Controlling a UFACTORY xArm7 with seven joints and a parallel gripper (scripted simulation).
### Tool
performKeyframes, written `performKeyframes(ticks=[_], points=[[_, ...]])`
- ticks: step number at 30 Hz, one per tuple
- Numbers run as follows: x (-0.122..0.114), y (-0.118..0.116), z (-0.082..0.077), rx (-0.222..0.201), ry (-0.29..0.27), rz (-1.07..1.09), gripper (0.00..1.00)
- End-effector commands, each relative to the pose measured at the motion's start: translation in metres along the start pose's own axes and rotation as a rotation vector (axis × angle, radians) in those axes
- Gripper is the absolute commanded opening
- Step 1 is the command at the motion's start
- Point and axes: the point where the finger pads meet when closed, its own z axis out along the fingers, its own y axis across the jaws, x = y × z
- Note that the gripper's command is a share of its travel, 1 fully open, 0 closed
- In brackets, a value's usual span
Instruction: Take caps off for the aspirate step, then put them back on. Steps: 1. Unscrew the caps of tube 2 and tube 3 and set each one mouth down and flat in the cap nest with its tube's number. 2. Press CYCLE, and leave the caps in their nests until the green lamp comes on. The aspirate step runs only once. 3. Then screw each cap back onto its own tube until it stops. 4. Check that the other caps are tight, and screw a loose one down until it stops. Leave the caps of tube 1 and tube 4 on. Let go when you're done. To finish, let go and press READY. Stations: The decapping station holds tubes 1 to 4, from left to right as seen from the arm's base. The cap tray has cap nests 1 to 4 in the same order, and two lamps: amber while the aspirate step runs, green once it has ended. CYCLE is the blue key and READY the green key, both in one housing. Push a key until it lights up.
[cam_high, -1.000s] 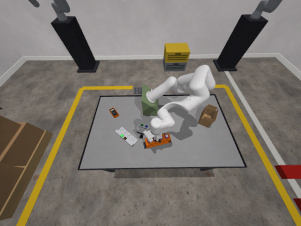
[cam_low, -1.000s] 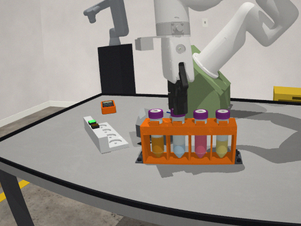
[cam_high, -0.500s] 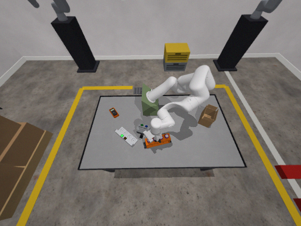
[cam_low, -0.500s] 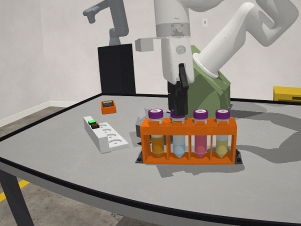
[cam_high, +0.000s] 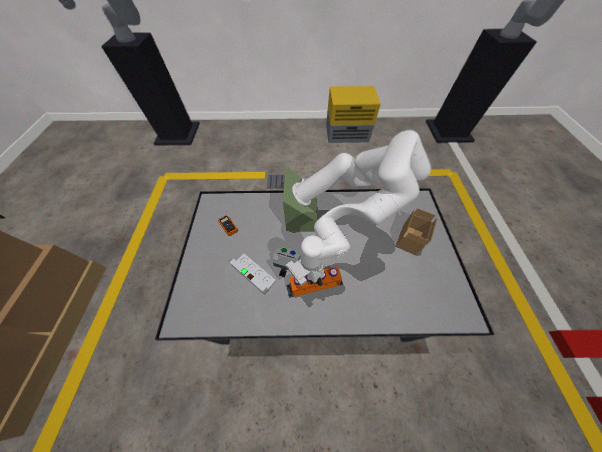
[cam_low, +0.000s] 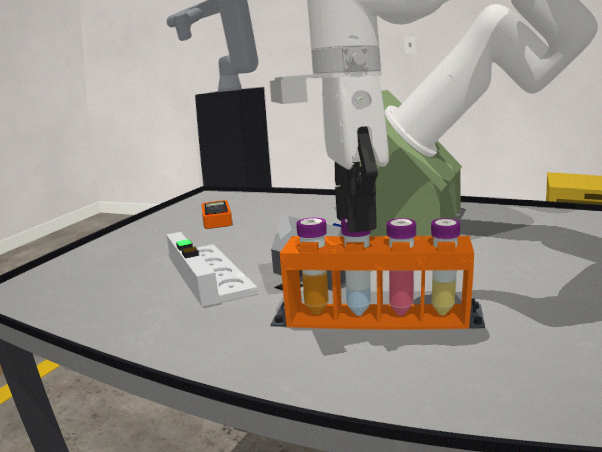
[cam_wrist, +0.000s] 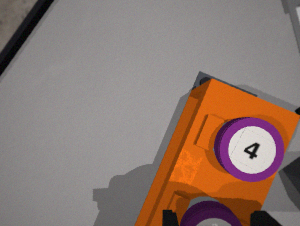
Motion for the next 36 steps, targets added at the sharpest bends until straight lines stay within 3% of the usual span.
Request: performKeyframes(ticks=[1,25,26,36], points=[[0.0017,-0.0006,-0.0023,0.003,0.005,0.000,0.46],[0.0017,-0.0006,0.0051,0.003,0.005,0.000,0.46],[0.0017,-0.0006,0.0051,0.003,0.005,0.000,0.00],[0.0017,-0.0006,0.0051,0.003,0.005,0.000,0.00]])
